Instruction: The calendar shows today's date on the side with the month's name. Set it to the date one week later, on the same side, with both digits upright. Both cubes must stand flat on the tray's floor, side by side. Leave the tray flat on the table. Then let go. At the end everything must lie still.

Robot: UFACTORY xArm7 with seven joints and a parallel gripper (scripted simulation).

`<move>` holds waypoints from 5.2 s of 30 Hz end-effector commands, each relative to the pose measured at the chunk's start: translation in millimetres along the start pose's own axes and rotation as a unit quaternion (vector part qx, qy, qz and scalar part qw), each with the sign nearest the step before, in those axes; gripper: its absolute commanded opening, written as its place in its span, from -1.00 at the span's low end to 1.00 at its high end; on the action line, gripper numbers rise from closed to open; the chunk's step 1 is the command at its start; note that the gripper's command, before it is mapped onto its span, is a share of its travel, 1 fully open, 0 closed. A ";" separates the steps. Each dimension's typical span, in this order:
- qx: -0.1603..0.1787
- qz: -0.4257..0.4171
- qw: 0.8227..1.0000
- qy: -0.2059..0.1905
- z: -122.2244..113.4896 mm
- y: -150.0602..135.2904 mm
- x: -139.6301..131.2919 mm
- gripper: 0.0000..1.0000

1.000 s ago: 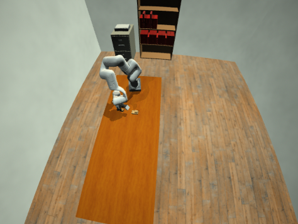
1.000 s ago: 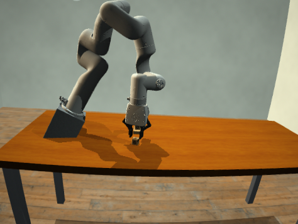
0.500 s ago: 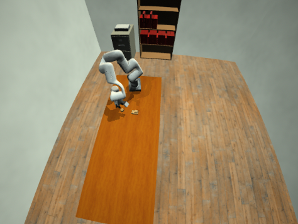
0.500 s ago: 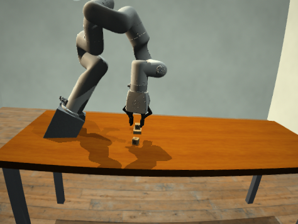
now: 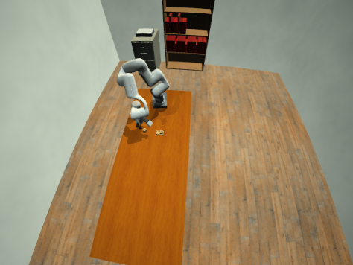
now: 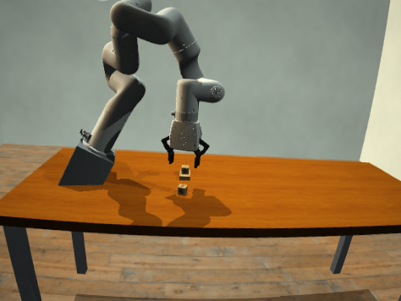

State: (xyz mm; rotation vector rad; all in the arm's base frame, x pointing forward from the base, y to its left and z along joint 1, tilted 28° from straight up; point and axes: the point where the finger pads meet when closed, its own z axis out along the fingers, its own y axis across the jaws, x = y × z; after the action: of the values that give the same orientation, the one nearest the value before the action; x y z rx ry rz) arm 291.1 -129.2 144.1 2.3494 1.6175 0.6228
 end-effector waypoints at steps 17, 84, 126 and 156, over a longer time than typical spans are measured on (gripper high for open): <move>0.001 -0.042 0.999 0.000 -0.8 0.0 -0.1 1.00; 0.004 -0.920 0.393 0.009 4.9 -4.4 -1.6 1.00; 0.000 -1.000 0.001 -0.001 12.4 0.4 1.4 -0.05; 0.000 -1.000 0.001 -0.001 12.6 0.4 1.4 -0.05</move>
State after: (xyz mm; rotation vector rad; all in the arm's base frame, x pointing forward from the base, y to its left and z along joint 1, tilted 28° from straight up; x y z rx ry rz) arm 297.3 -126.9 132.7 -1.5268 2.2226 -0.3066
